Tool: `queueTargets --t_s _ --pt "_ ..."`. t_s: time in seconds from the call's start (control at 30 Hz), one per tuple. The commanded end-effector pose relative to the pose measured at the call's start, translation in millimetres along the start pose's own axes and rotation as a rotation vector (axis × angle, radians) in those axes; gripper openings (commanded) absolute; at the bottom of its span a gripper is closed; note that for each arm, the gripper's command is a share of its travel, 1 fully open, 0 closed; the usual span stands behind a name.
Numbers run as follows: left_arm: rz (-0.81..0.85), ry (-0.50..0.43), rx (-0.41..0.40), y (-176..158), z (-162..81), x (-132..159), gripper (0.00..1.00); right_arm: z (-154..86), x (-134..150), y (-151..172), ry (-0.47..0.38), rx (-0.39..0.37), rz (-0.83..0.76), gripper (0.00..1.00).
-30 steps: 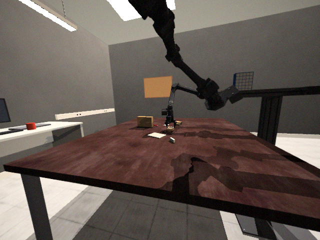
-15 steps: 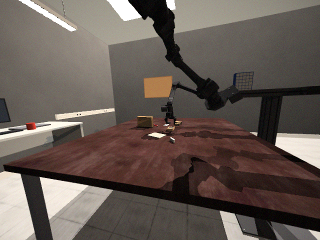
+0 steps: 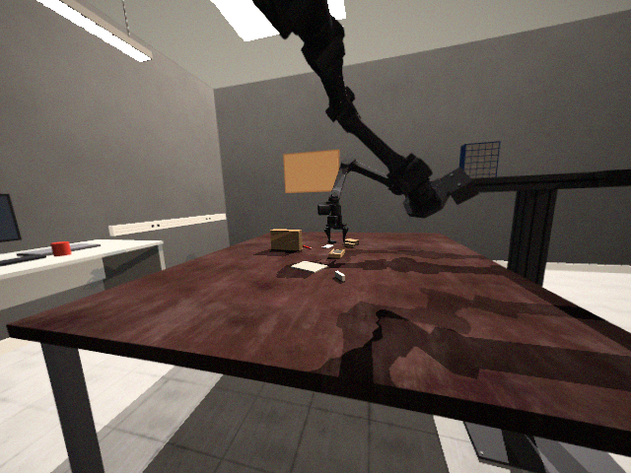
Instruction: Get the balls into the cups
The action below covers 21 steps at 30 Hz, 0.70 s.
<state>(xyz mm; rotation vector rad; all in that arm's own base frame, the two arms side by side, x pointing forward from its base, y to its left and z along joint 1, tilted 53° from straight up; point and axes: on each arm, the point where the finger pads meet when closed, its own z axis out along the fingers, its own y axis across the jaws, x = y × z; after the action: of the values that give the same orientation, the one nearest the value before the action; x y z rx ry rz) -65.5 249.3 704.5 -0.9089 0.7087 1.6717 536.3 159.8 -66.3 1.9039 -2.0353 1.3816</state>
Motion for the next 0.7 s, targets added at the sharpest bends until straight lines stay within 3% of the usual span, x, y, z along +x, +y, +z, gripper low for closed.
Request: queueTargets --t_s 0.0,0.13,0.67 --pt "-0.007 -0.058 -0.014 5 -6 -41 1.00 -19 -4 -10 -0.016 0.022 0.018 0.85" --pt "-0.007 -0.058 -0.014 5 -6 -41 1.00 -7 0 -2 -0.001 0.001 0.013 0.85" --pt "-0.007 -0.058 -0.014 5 -6 -41 1.00 -7 -1 -3 -0.003 0.005 0.010 0.85"
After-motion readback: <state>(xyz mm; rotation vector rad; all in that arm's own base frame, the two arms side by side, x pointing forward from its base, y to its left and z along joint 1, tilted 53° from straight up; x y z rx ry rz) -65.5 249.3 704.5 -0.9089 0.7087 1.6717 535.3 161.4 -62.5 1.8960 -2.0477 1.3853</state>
